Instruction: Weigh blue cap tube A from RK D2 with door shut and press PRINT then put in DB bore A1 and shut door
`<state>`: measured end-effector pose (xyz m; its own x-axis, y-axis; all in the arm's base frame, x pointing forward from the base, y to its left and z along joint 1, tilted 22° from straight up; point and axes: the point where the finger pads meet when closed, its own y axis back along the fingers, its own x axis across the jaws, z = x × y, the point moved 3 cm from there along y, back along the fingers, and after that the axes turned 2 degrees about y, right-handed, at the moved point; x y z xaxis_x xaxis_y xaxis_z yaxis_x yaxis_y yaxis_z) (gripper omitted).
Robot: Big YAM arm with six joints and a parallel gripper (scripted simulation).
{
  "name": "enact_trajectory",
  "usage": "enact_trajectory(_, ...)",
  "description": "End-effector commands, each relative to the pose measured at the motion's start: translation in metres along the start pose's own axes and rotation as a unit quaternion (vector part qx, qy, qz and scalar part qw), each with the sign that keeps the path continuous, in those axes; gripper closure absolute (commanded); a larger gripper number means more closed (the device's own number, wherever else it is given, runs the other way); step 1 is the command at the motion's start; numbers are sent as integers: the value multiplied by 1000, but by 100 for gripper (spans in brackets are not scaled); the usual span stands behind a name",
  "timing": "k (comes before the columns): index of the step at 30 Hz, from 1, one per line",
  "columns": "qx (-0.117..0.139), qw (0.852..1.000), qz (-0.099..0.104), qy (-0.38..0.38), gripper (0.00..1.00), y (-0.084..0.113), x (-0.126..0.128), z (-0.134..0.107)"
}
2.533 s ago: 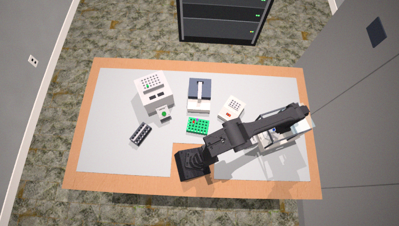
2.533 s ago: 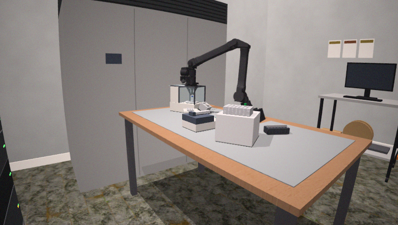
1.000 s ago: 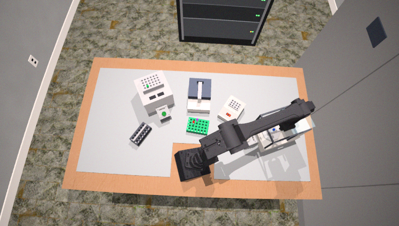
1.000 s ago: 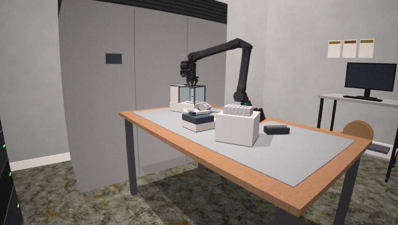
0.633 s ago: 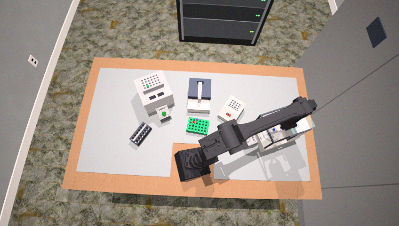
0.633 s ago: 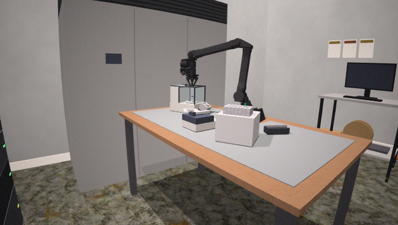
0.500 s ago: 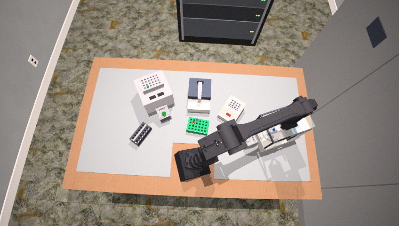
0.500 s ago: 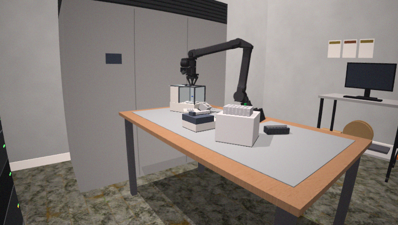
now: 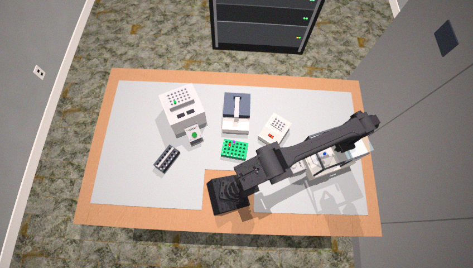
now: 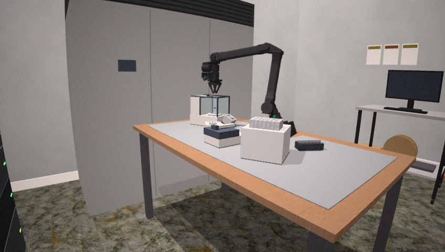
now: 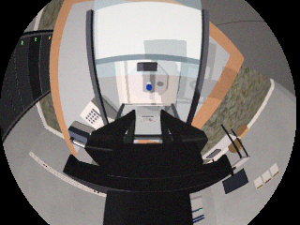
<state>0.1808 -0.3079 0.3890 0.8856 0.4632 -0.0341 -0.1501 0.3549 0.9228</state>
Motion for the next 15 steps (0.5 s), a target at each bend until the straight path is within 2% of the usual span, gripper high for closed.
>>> enact_trajectory(1, -30, 1000, 2, -4, 64, 30, 2, 11)
enact_trajectory(2, -21, 1000, 1, -3, 64, 24, 3, 11)
enact_trajectory(9, -30, 1000, 2, -3, 64, 43, 2, 10)
enact_trajectory(15, -28, 1000, 2, -3, 64, 51, 3, 10)
